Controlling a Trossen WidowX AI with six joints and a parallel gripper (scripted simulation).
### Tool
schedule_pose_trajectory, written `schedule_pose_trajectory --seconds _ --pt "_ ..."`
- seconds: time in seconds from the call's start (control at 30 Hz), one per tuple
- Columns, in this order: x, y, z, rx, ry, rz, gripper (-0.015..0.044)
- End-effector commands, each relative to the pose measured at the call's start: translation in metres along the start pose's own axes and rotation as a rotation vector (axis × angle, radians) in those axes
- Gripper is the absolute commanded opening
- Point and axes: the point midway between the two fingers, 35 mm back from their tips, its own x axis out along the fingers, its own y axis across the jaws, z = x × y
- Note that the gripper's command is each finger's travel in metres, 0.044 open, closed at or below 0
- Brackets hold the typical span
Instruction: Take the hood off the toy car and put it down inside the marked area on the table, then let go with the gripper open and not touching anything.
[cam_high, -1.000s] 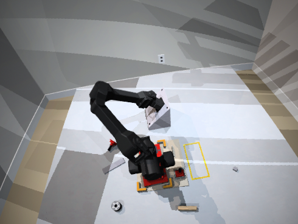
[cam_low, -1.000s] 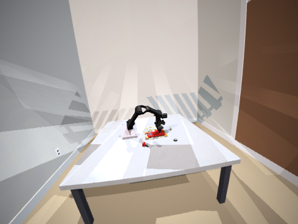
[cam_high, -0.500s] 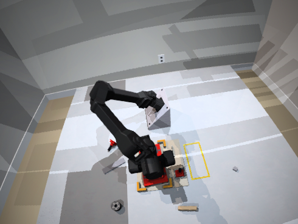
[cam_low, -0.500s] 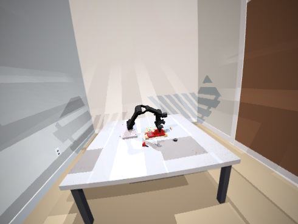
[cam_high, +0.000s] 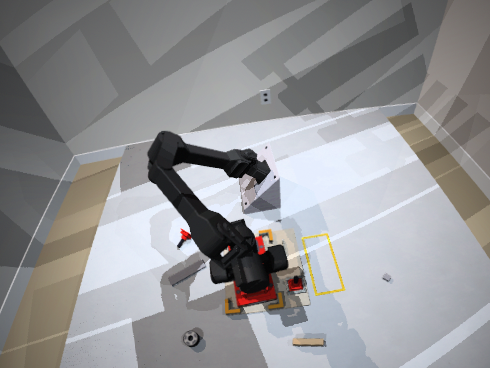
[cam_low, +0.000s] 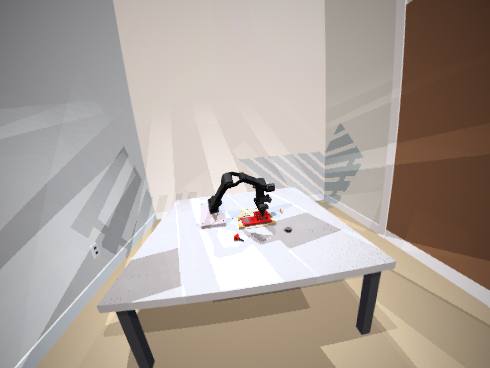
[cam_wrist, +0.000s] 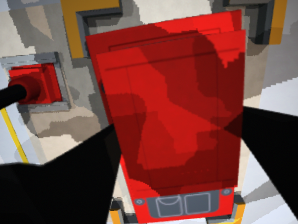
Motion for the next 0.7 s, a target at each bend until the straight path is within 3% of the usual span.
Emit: schedule_pose_trajectory --seconds 0.0,0.4,0.67 --pt "-0.004 -0.001 0.000 0.005 -0.002 0.003 0.0000" --pt "-0.014 -0.001 0.000 0.005 -0.002 0.004 0.0000" --pt "-0.045 0.000 0.001 0.004 -0.002 0.006 0.0000"
